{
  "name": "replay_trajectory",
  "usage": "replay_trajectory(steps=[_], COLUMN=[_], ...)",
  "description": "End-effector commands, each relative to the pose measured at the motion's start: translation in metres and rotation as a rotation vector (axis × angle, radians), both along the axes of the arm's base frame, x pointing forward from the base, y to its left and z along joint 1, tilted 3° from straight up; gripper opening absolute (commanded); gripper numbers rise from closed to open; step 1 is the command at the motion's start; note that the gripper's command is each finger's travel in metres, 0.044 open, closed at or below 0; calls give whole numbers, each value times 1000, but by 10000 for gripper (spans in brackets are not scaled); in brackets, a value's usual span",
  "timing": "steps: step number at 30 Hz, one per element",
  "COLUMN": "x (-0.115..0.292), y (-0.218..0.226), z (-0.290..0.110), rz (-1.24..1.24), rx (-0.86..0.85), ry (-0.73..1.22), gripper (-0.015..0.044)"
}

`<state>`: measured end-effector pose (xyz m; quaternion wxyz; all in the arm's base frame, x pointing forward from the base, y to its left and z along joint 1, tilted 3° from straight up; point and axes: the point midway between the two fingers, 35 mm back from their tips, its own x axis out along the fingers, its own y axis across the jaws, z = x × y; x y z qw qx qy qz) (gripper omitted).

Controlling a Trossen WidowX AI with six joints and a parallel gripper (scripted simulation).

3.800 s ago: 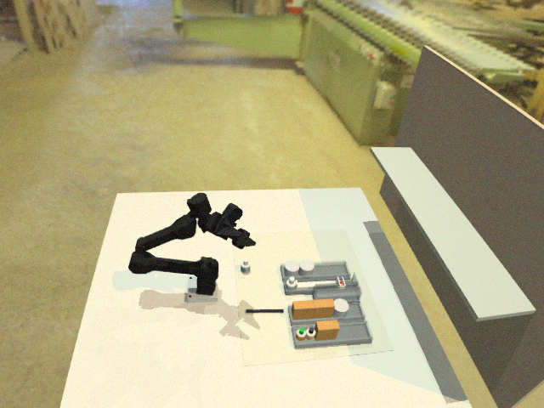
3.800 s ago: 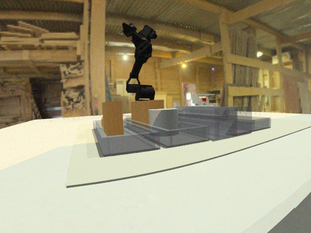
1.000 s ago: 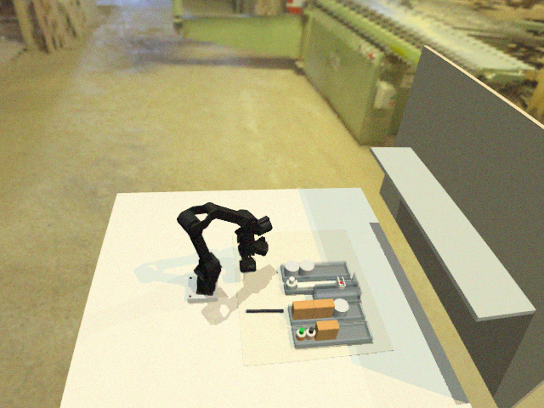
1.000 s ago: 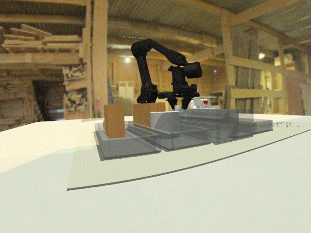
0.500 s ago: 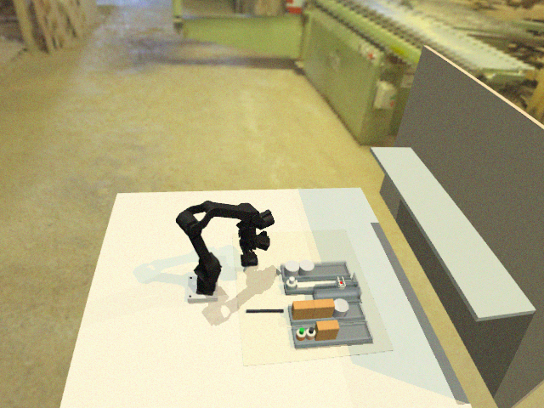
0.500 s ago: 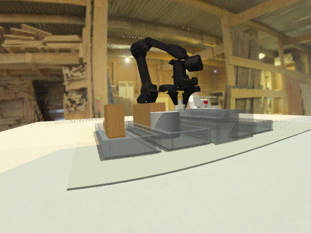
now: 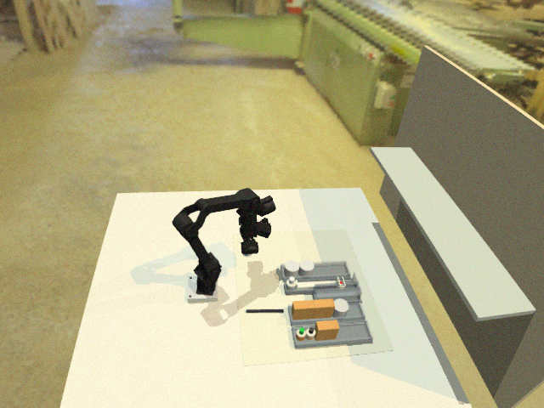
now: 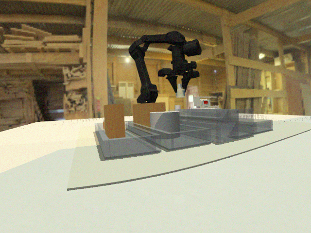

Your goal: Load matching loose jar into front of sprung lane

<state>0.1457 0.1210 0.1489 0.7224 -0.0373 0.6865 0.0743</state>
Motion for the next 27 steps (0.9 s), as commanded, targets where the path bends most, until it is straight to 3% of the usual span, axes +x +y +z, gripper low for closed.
replay_trajectory(steps=[1, 27], x=[-1, 86], y=[-1, -43], z=[6, -18], rz=[4, -39], rx=[3, -15], ry=[0, 6], gripper=[0, 0])
